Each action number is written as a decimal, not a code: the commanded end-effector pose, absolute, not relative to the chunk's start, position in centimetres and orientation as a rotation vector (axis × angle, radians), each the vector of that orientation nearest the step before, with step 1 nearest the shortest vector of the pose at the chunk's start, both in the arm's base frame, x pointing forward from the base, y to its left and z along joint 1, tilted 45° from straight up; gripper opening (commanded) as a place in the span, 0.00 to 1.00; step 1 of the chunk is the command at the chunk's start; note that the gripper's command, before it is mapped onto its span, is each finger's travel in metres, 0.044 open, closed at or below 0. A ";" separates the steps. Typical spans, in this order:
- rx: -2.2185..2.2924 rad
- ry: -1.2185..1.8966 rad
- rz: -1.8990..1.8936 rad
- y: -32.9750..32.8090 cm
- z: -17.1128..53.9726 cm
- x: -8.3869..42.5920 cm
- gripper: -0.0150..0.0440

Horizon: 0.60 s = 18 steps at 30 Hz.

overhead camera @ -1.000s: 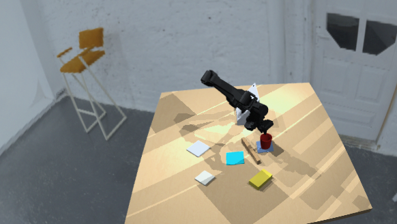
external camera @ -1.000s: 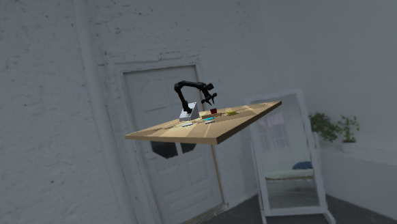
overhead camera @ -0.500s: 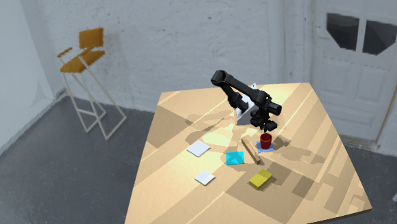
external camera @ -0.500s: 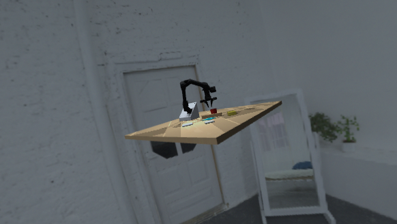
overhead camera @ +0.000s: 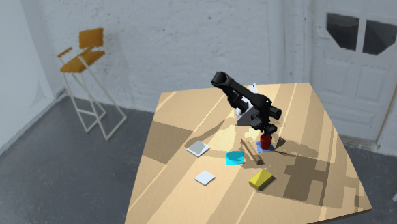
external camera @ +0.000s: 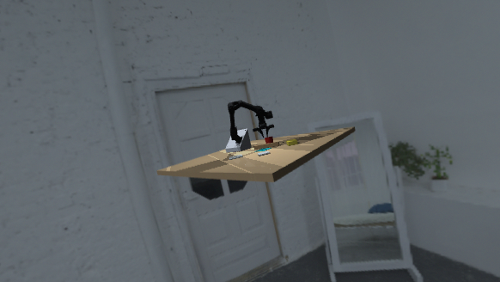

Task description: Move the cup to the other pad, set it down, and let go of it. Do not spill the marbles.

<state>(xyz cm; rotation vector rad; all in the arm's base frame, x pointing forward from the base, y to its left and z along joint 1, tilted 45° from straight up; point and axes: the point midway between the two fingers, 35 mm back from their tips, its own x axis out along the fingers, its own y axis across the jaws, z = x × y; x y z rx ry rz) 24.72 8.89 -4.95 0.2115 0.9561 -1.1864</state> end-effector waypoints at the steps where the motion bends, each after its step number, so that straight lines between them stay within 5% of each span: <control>1: 0.202 0.956 -1.186 8.3 -5.5 24.6 0.50; 18: 0.201 0.954 -1.187 6.3 -7.3 24.6 0.50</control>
